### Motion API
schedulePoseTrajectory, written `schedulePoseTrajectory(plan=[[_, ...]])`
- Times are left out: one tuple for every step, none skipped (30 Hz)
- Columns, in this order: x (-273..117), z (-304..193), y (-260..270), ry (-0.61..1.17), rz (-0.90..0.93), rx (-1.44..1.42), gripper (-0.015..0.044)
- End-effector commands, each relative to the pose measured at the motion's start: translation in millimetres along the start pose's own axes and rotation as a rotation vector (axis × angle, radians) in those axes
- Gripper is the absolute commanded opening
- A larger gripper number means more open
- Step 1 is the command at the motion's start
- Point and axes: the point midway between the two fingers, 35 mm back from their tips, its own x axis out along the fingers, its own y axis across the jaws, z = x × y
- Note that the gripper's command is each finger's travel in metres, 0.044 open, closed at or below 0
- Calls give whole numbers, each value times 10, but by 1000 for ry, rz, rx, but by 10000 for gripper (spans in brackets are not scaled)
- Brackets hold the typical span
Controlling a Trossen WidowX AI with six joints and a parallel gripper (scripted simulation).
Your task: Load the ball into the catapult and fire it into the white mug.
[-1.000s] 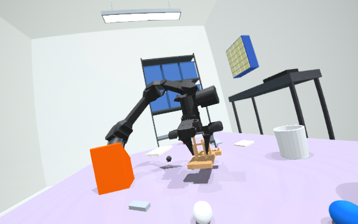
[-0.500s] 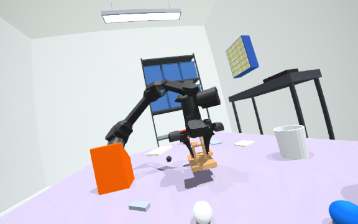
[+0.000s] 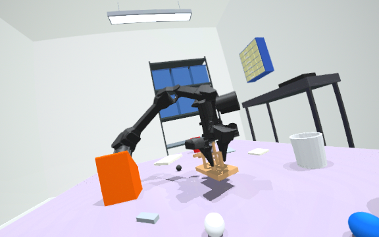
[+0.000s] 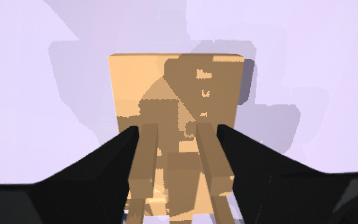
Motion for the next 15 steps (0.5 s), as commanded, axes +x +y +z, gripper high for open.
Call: schedulePoseTrajectory(plan=[[-33, 10, 30, -1, 11, -16, 0], [-25, 11, 31, -1, 11, -16, 0], [-14, 11, 32, -1, 11, -16, 0], [2, 12, 34, -1, 11, -16, 0], [19, 13, 35, -1, 11, -16, 0], [35, 13, 37, -1, 11, -16, 0], [52, 14, 38, -1, 11, -16, 0], [68, 14, 39, -1, 11, -16, 0], [85, 15, 41, -1, 11, -16, 0], [102, 15, 42, -1, 11, -16, 0], [118, 15, 43, -1, 11, -16, 0], [135, 15, 44, -1, 11, -16, 0], [151, 15, 45, -1, 11, -16, 0], [168, 16, 46, -1, 11, -16, 0], [184, 16, 47, -1, 11, -16, 0]])
